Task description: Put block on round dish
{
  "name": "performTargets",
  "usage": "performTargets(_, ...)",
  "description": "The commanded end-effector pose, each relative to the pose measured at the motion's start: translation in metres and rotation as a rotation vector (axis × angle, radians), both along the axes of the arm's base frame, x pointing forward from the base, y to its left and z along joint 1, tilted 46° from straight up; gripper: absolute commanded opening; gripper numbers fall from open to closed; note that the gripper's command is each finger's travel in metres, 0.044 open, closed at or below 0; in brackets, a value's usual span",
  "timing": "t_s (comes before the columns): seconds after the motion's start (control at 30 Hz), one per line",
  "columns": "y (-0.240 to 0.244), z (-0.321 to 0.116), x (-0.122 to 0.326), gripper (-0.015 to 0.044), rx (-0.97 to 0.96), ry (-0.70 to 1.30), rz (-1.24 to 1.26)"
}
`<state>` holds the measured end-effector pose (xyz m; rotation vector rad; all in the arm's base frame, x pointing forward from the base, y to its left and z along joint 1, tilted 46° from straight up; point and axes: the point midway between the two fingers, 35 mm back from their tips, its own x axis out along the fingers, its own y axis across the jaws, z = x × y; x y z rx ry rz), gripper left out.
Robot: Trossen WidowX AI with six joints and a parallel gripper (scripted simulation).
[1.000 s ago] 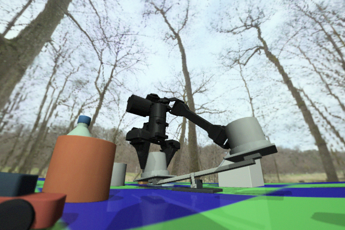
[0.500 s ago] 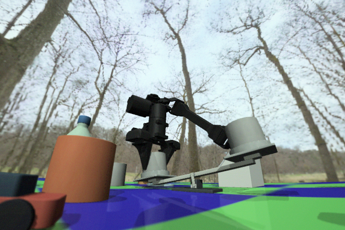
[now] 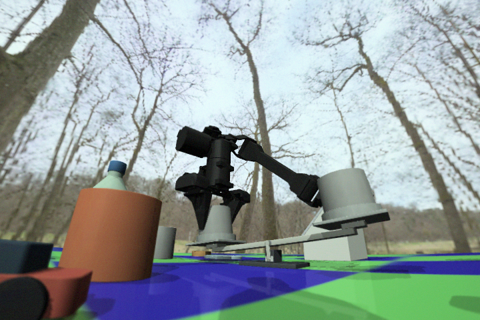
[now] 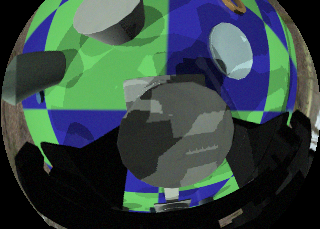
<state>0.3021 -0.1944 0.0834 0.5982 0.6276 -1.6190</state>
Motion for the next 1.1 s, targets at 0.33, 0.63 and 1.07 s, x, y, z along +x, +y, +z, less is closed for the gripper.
performTargets(0.33, 0.016, 0.012, 0.008, 0.0, 0.008, -0.01, 0.005)
performTargets(0.63, 0.024, 0.02, 0.01, 0.0, 0.01, -0.01, 0.005)
performTargets(1.07, 0.036, 0.031, 0.013, 0.0, 0.012, -0.01, 0.005)
